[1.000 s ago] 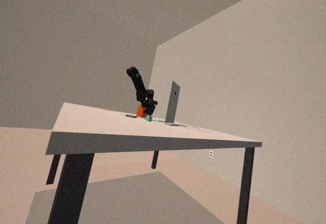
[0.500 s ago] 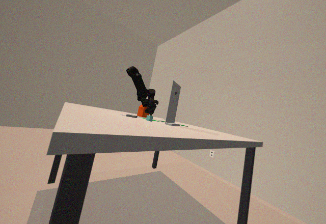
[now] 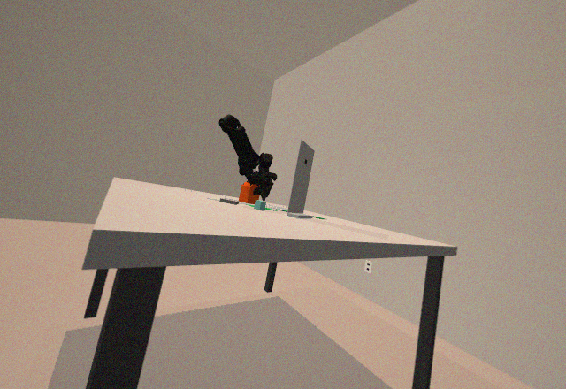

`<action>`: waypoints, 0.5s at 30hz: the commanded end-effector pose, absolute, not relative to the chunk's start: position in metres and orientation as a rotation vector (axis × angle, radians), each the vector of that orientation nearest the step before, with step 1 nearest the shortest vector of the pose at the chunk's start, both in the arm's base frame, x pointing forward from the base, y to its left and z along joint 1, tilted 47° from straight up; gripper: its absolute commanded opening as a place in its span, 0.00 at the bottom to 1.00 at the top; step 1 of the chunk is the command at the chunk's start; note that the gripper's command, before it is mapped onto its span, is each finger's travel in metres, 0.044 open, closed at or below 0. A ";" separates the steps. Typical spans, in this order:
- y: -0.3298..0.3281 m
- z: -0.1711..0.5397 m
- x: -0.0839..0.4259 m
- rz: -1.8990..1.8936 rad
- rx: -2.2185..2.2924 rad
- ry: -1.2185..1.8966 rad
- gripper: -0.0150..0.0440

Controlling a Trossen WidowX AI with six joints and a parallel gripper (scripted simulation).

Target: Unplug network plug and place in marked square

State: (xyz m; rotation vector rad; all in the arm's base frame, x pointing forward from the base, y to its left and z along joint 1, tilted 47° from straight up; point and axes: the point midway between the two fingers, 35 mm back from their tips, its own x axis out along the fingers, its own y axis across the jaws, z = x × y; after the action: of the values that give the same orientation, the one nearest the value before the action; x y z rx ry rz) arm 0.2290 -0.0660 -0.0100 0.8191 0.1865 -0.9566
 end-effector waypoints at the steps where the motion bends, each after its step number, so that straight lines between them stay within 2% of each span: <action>1: -0.064 -0.008 0.231 -0.958 0.825 0.179 0.52; 15: -0.056 -0.006 0.232 -0.963 0.830 0.186 0.52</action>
State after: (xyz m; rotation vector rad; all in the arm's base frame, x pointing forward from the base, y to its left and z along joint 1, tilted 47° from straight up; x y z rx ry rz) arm 0.2303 -0.0578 -0.0078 0.8244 0.1942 -0.9623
